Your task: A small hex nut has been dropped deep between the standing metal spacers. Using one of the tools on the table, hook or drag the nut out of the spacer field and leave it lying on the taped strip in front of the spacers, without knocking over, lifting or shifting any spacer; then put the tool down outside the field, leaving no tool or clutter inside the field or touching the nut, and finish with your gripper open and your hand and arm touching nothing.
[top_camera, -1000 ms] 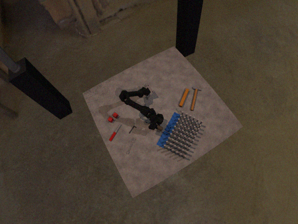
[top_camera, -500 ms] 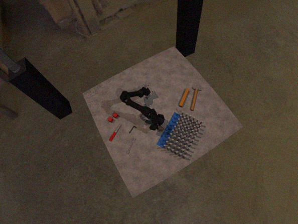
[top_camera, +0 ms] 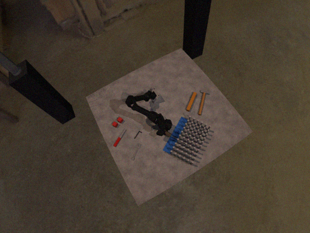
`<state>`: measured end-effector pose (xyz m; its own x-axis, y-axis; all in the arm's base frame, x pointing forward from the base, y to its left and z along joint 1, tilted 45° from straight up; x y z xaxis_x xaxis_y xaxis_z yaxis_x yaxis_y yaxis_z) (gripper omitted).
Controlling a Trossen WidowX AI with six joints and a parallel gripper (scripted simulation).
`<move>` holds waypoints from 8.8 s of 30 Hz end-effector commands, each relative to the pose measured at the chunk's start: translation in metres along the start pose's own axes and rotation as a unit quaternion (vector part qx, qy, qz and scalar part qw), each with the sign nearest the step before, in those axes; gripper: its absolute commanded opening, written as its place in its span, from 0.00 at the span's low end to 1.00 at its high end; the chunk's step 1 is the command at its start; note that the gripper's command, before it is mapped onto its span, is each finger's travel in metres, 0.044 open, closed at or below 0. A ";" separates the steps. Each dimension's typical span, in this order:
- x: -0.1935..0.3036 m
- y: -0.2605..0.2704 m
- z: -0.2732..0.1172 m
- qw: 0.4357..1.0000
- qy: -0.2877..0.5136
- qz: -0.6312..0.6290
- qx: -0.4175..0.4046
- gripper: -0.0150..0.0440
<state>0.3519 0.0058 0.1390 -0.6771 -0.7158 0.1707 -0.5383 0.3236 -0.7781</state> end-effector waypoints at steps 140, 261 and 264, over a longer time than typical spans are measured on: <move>0.002 0.007 0.019 1.000 -0.003 0.001 0.002 0.25; 0.068 0.014 -0.009 1.000 -0.001 0.000 0.001 0.25; 0.069 0.014 -0.010 1.000 0.000 0.000 0.001 0.25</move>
<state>0.2964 -0.0320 0.1446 -0.6773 -0.7168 0.1654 -0.5358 0.3266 -0.7787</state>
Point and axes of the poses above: the point midway between the two fingers, 35 mm back from their tips, its own z axis out along the fingers, its own y axis across the jaws, x = y × z, the point moved 9 cm from there along -z, back along the fingers, and after that the axes turned 5 degrees about -z, right-handed, at the moved point
